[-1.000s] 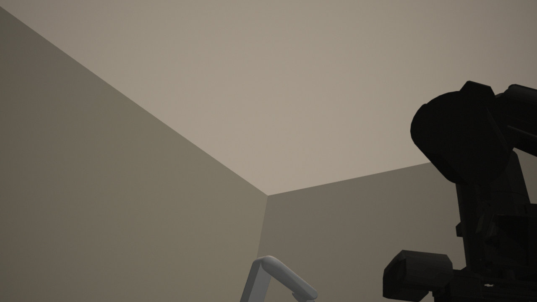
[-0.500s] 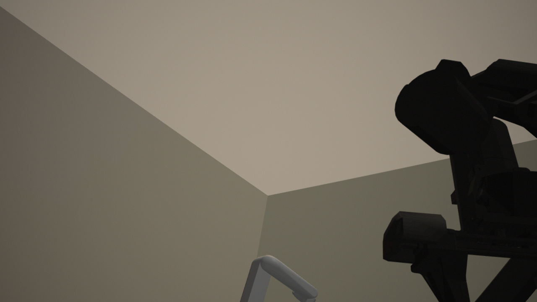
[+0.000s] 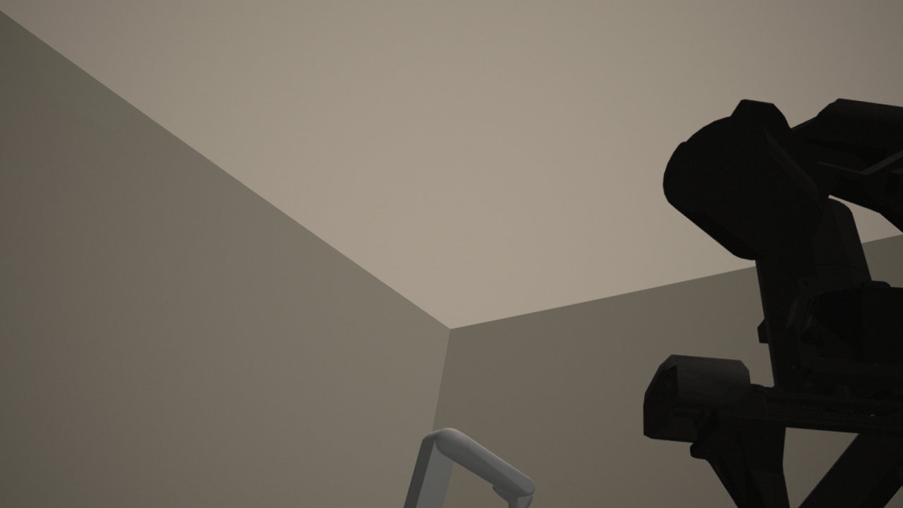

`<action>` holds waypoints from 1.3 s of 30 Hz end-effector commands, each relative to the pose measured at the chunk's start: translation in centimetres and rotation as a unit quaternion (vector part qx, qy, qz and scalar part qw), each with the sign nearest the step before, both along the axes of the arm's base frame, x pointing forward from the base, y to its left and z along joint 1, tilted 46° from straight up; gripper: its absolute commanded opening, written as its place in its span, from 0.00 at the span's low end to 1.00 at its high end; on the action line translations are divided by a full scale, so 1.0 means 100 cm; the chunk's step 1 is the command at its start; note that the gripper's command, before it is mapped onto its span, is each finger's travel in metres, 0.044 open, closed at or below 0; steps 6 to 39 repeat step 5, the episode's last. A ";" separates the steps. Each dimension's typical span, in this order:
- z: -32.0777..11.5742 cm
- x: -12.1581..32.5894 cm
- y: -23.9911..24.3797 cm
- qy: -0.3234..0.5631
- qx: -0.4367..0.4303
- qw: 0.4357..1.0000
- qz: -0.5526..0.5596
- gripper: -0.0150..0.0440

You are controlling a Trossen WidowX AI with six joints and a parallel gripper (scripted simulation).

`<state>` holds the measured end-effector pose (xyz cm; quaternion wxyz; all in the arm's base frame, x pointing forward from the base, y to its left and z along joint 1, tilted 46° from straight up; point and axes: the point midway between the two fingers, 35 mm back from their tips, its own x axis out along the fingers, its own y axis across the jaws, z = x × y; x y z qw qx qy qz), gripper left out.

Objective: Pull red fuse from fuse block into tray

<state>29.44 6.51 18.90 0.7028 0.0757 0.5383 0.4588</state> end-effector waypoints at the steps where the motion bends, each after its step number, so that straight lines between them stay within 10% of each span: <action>1: 0.000 0.000 0.000 0.000 0.000 1.000 0.000 0.81; 39: 0.000 0.000 0.000 0.000 0.000 1.000 0.000 0.81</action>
